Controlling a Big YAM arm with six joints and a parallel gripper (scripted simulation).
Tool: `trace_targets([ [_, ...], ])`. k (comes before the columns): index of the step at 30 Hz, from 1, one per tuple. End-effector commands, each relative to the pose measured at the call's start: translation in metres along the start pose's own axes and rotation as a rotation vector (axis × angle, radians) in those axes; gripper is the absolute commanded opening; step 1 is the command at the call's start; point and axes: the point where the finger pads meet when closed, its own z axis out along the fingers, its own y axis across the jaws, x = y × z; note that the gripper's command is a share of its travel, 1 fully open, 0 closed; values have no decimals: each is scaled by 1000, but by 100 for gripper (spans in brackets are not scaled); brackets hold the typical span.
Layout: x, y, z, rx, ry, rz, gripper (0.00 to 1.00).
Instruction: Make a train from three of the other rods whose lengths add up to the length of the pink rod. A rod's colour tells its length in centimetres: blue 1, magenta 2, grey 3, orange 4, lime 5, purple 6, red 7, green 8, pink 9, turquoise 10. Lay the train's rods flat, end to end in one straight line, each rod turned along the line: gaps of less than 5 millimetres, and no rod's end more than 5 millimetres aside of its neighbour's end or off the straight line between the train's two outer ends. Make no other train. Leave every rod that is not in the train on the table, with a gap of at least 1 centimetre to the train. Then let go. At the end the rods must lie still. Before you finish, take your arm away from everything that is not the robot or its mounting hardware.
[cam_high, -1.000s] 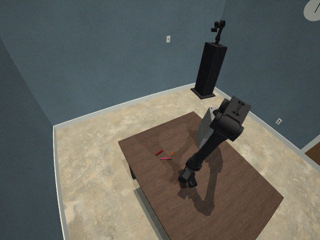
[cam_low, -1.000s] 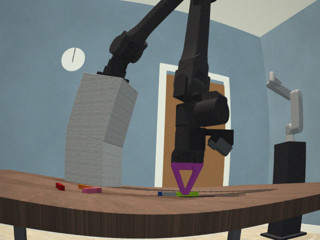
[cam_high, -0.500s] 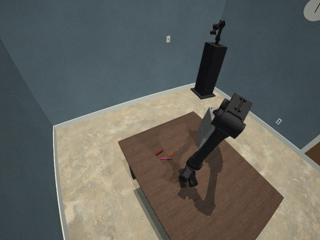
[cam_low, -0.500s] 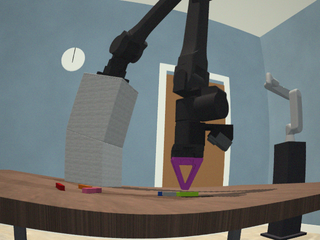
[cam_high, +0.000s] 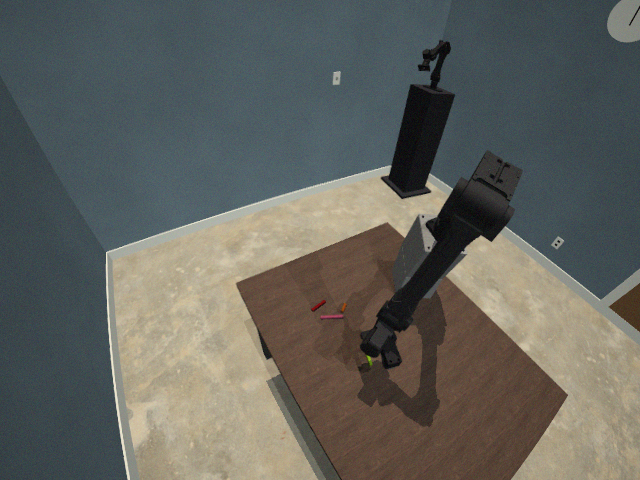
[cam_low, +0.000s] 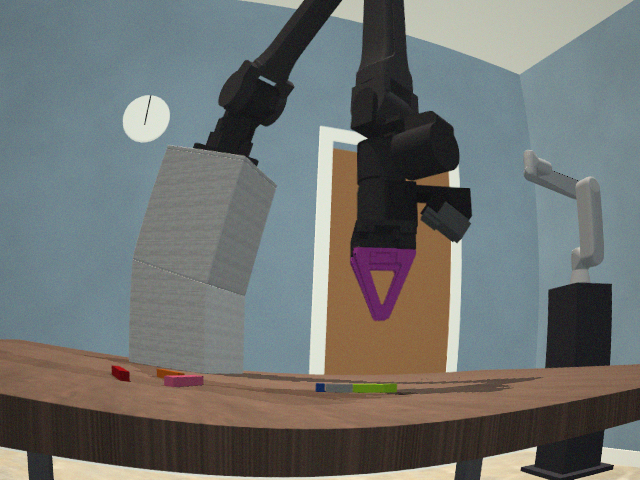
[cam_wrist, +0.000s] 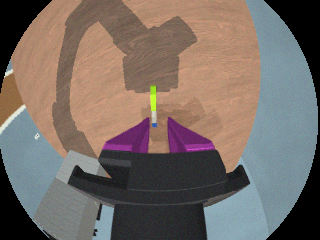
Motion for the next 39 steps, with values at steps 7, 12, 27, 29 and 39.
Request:
trace_targets([
  [7, 9, 10, -6, -32, 23, -4, 100],
  [12, 8, 9, -7, -29, 20, -4, 100],
  [27, 8, 9, -7, -28, 19, -4, 100],
  [29, 8, 9, -7, -28, 19, -4, 100],
  [39, 5, -2, -44, -5, 2, 2, 100],
])
